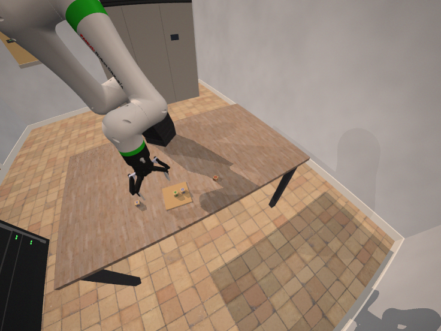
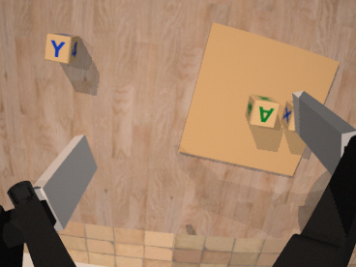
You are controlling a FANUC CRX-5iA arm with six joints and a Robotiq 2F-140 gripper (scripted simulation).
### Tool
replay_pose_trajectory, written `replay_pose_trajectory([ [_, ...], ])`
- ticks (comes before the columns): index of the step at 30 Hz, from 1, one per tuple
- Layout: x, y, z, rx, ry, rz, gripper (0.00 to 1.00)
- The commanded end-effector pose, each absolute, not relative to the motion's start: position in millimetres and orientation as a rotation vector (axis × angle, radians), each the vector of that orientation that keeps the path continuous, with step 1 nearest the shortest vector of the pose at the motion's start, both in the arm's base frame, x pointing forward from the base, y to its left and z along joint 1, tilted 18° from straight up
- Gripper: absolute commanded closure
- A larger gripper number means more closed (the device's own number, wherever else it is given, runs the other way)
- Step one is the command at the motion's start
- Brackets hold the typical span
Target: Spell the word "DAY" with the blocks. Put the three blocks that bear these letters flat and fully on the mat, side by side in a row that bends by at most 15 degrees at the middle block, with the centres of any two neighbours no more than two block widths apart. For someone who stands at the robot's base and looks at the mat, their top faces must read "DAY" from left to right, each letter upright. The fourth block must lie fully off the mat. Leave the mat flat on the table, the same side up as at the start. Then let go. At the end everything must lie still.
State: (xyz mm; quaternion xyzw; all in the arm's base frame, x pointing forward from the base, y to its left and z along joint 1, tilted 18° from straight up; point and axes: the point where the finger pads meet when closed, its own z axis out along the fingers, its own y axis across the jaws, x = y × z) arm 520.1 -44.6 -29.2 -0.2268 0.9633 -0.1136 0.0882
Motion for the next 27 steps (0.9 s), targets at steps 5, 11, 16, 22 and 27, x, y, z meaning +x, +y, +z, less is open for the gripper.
replay_pose_trajectory([
  [5, 520, -60, -27, -0.323, 2.898, -0.317, 0.0],
  [11, 518, -73, -26, -0.013, 2.898, -0.281, 0.0],
  [16, 517, -84, -24, 0.231, 2.875, -0.25, 0.0],
  [22, 516, -95, -23, 0.47, 2.834, -0.218, 0.0],
  [27, 515, -106, -21, 0.717, 2.771, -0.183, 0.0],
])
